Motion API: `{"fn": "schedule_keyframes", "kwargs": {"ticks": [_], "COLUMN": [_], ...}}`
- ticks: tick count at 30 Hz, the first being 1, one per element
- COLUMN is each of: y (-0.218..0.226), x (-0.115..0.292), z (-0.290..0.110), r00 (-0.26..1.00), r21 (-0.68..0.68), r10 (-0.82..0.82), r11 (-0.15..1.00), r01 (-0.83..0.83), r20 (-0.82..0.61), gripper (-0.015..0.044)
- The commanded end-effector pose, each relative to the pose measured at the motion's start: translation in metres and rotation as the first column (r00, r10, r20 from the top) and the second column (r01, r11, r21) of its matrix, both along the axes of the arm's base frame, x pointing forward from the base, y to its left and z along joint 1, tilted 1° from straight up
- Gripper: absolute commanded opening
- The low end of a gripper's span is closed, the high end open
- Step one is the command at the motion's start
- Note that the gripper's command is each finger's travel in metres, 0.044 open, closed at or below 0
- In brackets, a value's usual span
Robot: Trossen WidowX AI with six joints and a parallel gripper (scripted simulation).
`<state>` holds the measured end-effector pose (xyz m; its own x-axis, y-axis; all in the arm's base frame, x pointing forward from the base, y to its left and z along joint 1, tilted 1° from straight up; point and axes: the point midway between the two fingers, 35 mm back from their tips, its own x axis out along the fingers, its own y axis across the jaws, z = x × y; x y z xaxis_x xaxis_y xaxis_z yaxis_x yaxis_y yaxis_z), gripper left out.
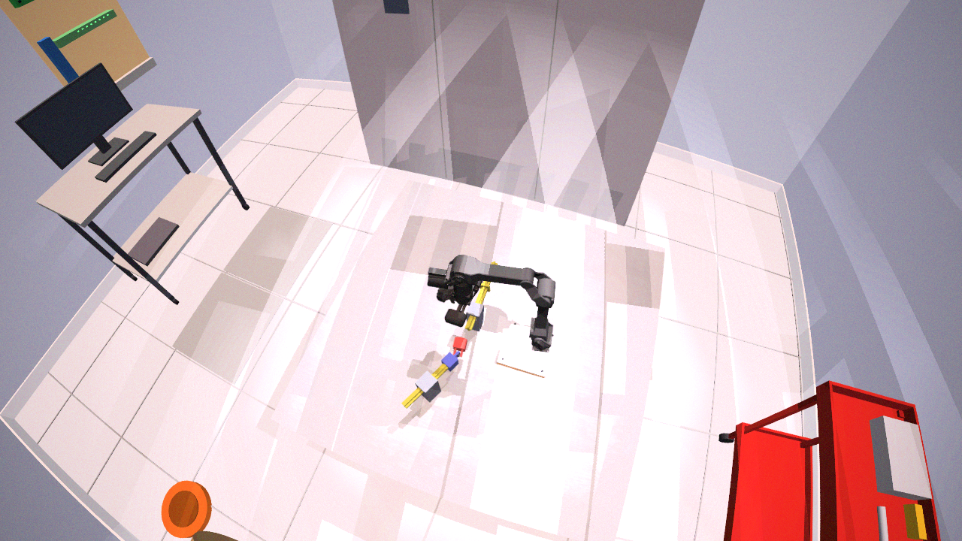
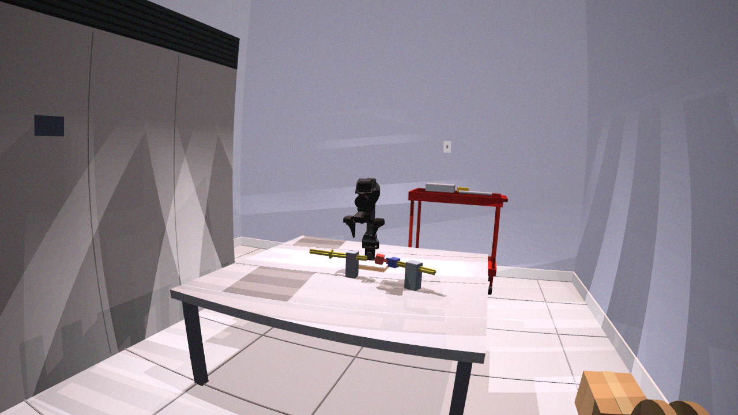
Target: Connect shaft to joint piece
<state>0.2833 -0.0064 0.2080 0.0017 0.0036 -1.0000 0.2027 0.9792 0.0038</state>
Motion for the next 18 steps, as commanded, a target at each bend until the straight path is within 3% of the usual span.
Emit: {"fn": "schedule_keyframes", "kwargs": {"ticks": [1, 18], "y": [0.0002, 0.0021], "x": [0.0005, 0.0007], "z": [-0.0021, -0.009], "r00": [0.997, 0.849], "r21": [-0.004, -0.045], "r10": [-0.083, -0.528], "r11": [0.997, 0.848], "r01": [0.083, 0.528], "r20": [-0.002, 0.018], "gripper": [0.044, 0.044]}}
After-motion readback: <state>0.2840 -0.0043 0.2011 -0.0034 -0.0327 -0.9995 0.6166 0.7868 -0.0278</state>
